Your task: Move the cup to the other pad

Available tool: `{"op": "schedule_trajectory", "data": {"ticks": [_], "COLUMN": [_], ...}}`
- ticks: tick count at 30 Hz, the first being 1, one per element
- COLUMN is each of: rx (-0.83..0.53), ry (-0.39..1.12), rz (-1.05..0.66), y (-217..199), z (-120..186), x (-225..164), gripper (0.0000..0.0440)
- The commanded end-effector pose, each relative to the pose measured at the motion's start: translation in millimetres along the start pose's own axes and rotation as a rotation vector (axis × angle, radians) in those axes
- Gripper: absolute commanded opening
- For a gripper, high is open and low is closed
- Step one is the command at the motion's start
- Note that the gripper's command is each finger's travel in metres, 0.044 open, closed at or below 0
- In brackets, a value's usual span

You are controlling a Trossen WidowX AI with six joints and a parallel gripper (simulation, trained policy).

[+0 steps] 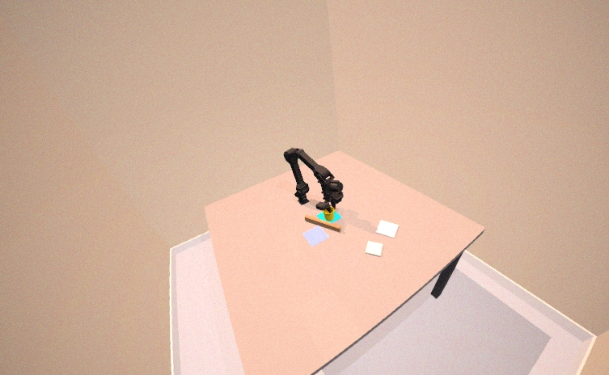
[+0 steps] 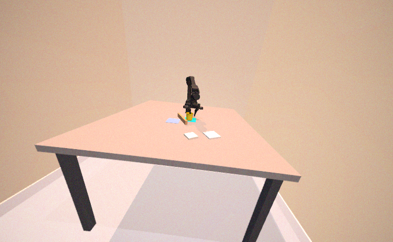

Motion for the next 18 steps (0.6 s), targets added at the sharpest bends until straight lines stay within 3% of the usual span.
{"op": "schedule_trajectory", "data": {"ticks": [1, 18], "rx": [0.007, 0.012], "ry": [-0.027, -0.144], "rz": [-0.007, -0.041], "y": [0, 0], "z": [5, 38], "x": [-3, -16], "gripper": [0.0183, 0.0271]}}
Point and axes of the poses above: the point midway between the two fingers, 35 mm back from their tips, its own z axis back along the fingers, its own y axis across the jaws, x = y × z, the point moved 10 cm from there along z, back along the fingers, and after that the axes turned 14 degrees about z, right-handed, at the moved point
